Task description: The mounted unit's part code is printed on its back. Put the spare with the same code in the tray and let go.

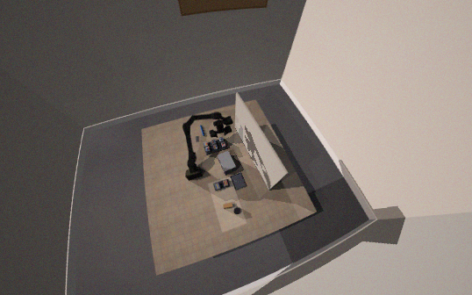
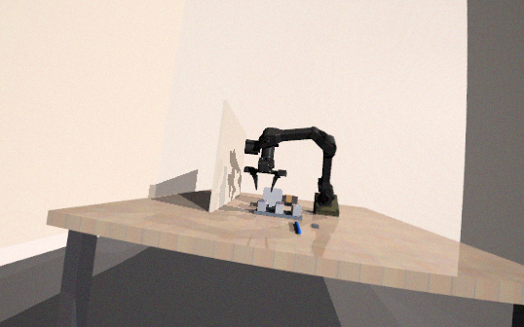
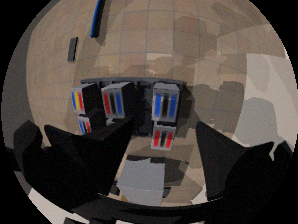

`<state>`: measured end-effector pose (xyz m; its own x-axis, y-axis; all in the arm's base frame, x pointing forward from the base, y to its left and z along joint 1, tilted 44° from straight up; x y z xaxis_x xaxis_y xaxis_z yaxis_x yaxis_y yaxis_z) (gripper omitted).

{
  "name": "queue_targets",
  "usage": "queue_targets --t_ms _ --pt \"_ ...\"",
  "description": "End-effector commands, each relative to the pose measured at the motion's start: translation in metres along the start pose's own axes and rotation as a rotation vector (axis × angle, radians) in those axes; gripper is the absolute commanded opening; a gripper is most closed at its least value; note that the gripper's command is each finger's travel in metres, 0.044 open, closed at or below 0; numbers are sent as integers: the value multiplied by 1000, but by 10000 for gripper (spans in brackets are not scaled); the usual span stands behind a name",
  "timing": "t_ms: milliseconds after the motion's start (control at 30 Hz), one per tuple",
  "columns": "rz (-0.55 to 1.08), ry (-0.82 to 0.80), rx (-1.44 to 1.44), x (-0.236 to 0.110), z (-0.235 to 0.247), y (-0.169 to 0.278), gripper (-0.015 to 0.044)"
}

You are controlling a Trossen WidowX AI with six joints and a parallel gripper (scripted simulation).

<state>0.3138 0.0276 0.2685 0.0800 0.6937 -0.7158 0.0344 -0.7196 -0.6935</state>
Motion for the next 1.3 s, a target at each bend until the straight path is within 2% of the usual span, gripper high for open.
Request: queue_targets --t_ms 0,1267 --pt "-3 8 1 1 1 -1 300" --pt "-3 9 0 60 -1 0 300"
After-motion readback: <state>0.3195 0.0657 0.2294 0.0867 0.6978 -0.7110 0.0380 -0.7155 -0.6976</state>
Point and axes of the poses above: the point midway between the two fingers, 35 mm back from their tips, its own x axis out along the fingers, its own z axis across the jaws, y = z × x, the point moved 8 cm from there along -x, back along the fingers, and after that the axes turned 6 degrees about -x, right-handed, at the moved point
